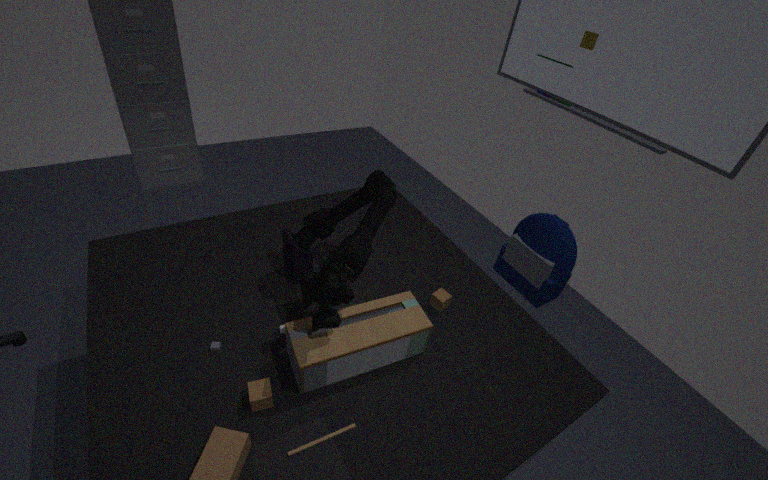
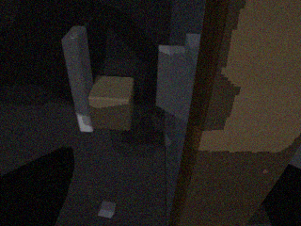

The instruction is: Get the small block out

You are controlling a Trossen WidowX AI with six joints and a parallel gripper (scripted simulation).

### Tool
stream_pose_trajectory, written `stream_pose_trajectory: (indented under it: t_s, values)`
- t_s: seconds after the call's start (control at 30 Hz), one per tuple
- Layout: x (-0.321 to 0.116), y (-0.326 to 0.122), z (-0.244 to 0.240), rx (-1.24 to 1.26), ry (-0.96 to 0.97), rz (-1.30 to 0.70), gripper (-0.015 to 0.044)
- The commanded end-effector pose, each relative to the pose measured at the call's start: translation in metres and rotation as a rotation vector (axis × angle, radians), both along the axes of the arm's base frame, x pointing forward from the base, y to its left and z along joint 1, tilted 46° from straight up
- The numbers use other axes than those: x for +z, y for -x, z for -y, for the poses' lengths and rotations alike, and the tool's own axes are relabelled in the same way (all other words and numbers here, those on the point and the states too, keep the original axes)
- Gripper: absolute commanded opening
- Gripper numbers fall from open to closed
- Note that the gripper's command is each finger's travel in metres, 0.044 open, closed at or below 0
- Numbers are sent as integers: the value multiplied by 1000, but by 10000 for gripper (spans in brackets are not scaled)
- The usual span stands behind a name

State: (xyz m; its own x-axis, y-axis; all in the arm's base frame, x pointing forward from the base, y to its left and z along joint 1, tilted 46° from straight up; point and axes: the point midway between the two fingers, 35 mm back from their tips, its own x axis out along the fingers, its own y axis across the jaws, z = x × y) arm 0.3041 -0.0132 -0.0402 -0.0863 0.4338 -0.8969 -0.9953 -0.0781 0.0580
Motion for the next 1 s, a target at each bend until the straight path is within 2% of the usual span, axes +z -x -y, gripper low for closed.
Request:
stream_pose_trajectory:
  t_s: [0.0,0.2,0.27,0.37,0.77,0.97]
  values:
    - [27,-5,25,-5,7,14,400]
    - [26,-7,25,-19,7,26,400]
    - [25,-7,26,-86,6,-2,348]
    - [22,-4,31,-372,-3,-126,285]
    - [10,10,49,-1525,-76,-758,285]
    - [7,13,54,-1799,-105,-946,285]
